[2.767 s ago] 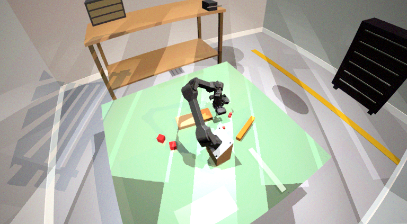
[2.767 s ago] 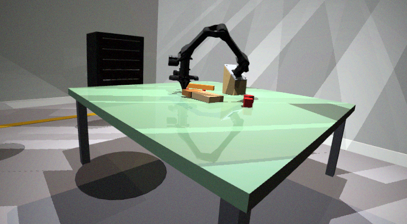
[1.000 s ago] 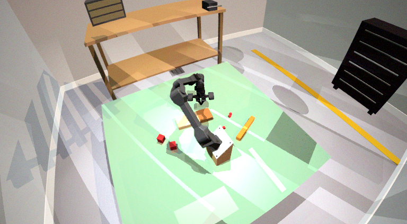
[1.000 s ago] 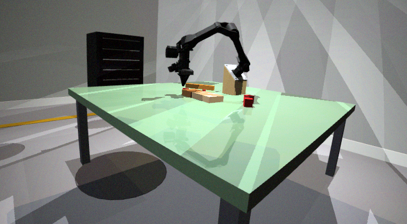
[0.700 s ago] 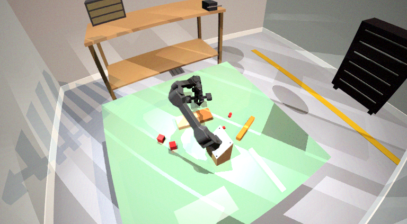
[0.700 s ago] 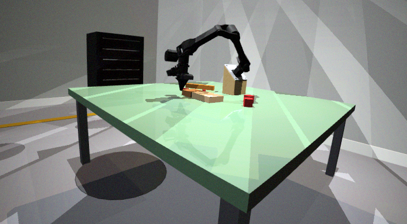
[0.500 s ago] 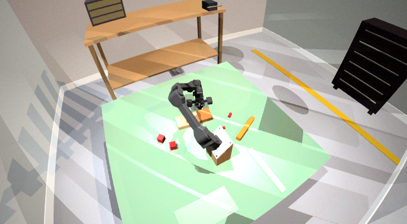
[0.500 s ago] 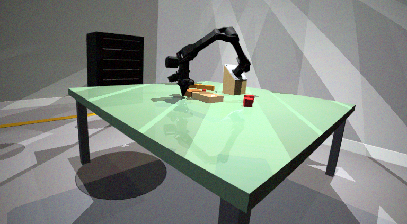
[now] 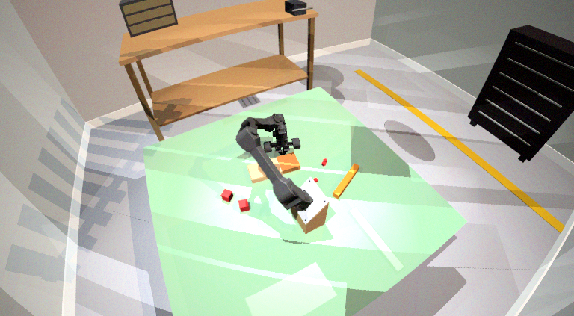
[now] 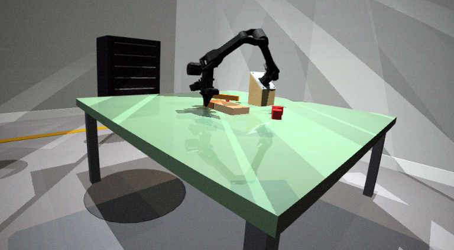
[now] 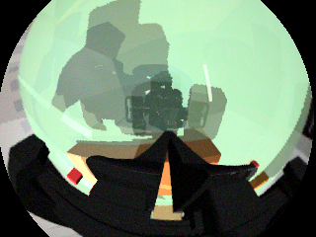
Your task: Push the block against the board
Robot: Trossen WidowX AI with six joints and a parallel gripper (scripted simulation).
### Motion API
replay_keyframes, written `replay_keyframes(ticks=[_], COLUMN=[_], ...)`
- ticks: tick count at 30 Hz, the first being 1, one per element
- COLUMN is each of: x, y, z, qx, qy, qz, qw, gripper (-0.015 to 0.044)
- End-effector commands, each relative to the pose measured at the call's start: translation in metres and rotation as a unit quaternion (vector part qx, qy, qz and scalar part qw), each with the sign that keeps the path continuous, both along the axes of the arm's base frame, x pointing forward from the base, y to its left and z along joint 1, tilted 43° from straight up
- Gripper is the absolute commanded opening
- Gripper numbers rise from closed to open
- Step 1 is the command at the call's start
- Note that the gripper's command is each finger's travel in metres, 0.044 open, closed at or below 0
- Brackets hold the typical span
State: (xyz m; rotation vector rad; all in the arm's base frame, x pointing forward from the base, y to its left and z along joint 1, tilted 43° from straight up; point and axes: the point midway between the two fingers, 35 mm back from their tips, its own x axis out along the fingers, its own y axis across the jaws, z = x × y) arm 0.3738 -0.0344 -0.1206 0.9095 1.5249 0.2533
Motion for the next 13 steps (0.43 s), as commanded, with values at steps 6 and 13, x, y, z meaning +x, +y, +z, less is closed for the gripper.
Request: replay_keyframes(ticks=[6, 13], x=[-0.0099, -0.001], y=[0.0052, 0.0017], z=[0.0029, 0.001], qx=[0.005, 0.004], qy=[0.005, 0.004], qz=[-0.001, -0.001], qw=[1.0, 1.0], gripper=[0.0, 0.0])
